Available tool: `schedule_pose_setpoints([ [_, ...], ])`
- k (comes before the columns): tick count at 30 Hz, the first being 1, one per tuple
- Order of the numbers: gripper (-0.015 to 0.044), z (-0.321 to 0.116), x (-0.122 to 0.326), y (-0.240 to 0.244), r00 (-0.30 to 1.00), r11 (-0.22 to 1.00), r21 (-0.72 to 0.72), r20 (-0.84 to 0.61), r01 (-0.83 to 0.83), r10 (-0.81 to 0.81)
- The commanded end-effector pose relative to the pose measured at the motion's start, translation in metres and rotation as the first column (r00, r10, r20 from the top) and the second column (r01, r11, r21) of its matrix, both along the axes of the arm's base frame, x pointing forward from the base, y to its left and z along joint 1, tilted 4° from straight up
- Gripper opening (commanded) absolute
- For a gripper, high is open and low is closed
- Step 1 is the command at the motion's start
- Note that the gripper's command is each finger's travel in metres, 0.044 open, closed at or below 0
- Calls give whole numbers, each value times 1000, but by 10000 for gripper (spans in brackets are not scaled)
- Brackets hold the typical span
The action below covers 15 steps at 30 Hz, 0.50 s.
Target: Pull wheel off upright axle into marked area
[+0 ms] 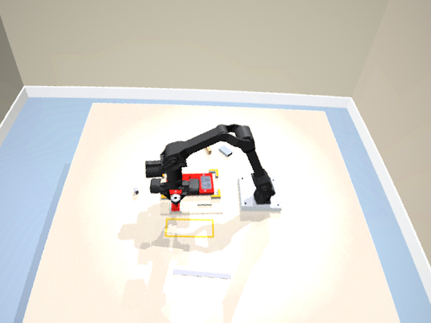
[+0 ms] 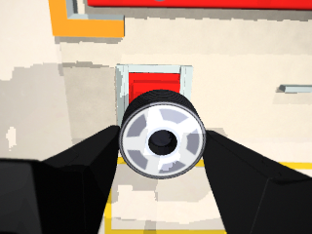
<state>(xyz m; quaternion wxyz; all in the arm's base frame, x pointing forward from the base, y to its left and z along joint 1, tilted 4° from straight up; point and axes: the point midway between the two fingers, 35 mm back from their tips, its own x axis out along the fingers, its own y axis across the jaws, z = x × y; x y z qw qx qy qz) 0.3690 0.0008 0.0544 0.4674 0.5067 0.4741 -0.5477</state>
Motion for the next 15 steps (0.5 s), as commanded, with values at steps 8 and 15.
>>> schedule_pose_setpoints([
  [8, 0, 11, 2, 0, 1000, 1000, 1, 17, -1, 1],
  [15, 0, 13, 2, 1, 1000, 1000, 1, 16, -1, 1],
])
